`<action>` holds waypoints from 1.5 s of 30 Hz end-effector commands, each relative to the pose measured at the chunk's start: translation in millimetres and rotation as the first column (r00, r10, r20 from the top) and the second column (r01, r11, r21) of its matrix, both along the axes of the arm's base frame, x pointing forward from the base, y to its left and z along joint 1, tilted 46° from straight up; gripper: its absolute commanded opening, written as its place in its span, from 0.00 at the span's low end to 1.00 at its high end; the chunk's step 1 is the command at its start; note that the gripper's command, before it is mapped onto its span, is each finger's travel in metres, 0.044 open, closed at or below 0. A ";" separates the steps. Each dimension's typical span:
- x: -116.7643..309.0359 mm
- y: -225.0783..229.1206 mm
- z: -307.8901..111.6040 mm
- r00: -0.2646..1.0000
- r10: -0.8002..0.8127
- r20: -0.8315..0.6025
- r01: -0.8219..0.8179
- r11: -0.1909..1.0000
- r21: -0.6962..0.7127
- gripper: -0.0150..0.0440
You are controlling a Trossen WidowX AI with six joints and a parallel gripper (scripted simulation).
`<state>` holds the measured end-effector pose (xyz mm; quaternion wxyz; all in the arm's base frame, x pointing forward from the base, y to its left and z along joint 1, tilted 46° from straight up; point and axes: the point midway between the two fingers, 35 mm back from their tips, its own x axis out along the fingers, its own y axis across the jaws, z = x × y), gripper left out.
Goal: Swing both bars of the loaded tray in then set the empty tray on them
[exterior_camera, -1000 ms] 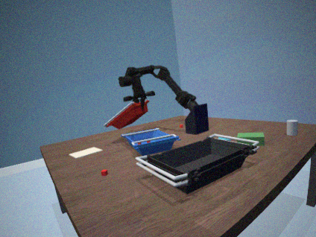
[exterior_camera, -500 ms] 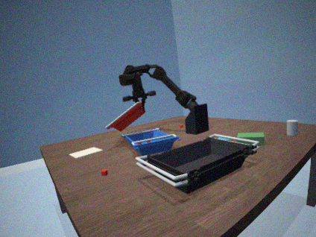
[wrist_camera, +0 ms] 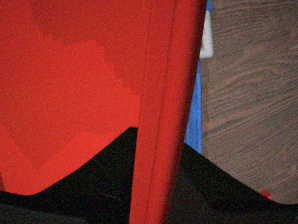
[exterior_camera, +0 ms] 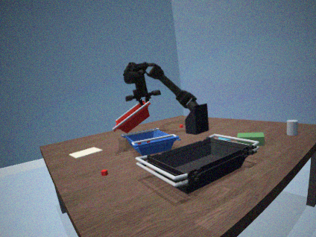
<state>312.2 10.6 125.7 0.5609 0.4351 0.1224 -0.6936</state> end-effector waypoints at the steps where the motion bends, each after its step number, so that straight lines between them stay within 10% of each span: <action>1: 7.1 21.5 -4.3 0.998 0.054 0.009 -0.054 0.999 -0.002 0.25; 45: 6.9 73.4 -53.0 0.976 0.189 -0.112 -0.195 0.980 -0.046 0.25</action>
